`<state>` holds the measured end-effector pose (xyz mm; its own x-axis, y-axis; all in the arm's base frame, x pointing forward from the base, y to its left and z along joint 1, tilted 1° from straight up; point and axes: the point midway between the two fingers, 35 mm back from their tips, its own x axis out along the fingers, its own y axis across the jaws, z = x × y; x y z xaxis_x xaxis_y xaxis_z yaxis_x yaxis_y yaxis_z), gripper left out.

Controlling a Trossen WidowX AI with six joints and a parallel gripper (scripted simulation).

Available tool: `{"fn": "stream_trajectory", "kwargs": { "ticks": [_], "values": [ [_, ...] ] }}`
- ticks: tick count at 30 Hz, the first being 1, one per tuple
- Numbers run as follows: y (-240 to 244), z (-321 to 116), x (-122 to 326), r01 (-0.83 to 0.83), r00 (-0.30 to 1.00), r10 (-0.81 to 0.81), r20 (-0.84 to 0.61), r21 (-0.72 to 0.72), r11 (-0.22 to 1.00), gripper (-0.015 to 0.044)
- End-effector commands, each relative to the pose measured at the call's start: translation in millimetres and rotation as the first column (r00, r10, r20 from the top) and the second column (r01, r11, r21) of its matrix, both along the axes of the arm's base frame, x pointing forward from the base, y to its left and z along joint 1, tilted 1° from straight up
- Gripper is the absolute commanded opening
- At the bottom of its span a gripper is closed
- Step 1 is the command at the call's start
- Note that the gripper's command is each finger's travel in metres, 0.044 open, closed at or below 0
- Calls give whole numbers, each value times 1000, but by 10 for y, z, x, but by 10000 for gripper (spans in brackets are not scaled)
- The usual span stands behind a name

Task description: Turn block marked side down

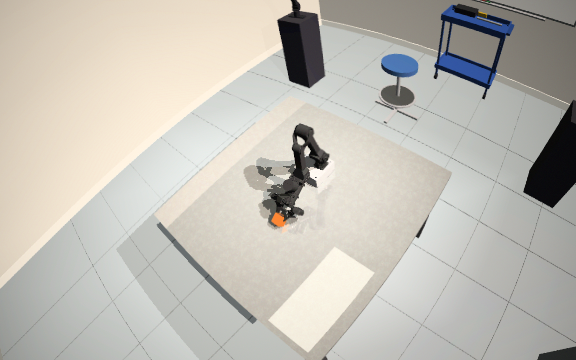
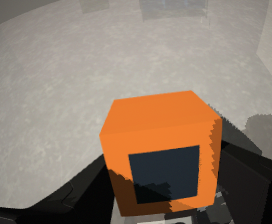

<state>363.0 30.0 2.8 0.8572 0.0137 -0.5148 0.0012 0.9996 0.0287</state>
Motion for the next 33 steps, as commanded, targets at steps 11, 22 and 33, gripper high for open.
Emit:
{"fn": "stream_trajectory", "kwargs": {
  "ticks": [11, 22, 33],
  "values": [
    [-20, 18, -114, 6, 997, -5, 80, -6, 1000, 0],
    [-20, 18, -114, 6, 997, -5, 80, -6, 1000, 26],
    [-20, 18, -114, 6, 997, -5, 80, -6, 1000, 315]
  ]
}}
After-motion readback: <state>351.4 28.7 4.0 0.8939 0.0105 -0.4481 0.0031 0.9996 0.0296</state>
